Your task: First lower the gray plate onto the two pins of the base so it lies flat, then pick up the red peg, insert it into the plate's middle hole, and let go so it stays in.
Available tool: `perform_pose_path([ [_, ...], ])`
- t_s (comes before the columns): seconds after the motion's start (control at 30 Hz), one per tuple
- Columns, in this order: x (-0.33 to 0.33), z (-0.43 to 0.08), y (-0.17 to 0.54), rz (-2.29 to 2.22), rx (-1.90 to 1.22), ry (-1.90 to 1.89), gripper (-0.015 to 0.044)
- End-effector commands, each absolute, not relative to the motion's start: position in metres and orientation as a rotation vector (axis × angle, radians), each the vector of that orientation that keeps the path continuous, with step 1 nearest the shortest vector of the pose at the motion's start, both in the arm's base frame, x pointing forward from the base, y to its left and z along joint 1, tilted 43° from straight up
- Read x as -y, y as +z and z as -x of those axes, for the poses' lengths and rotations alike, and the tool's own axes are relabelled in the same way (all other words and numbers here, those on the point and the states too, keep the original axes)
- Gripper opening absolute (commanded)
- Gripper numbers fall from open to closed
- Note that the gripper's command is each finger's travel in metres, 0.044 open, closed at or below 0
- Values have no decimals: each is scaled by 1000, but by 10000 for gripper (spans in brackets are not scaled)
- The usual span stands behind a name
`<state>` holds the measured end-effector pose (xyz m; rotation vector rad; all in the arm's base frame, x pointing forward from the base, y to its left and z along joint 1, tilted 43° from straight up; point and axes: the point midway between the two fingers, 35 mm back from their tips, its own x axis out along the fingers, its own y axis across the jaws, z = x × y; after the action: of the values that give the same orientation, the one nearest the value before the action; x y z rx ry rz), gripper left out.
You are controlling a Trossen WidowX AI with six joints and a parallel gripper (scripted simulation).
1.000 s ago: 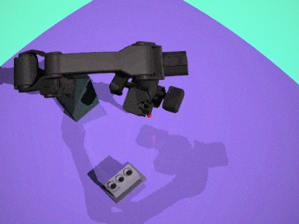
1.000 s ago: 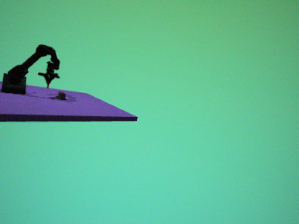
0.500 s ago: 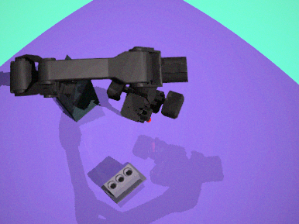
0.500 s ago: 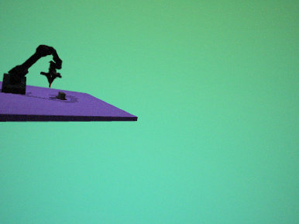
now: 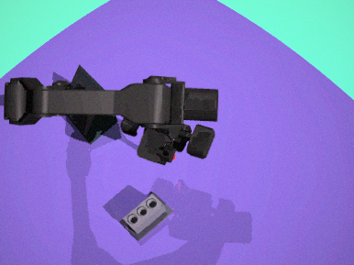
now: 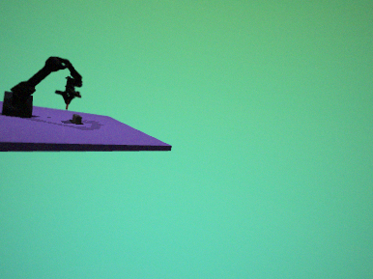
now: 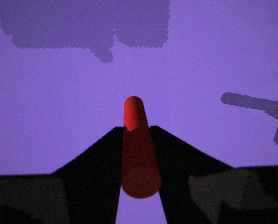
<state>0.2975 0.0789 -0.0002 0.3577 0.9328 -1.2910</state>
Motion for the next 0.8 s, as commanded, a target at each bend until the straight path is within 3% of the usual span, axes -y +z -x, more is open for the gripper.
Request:
perform_pose_path([
  [0.0,-72,-304,8,-359,-929,-1285,0],
  [0.77,-25,-330,51,-362,-923,-1284,0],
])
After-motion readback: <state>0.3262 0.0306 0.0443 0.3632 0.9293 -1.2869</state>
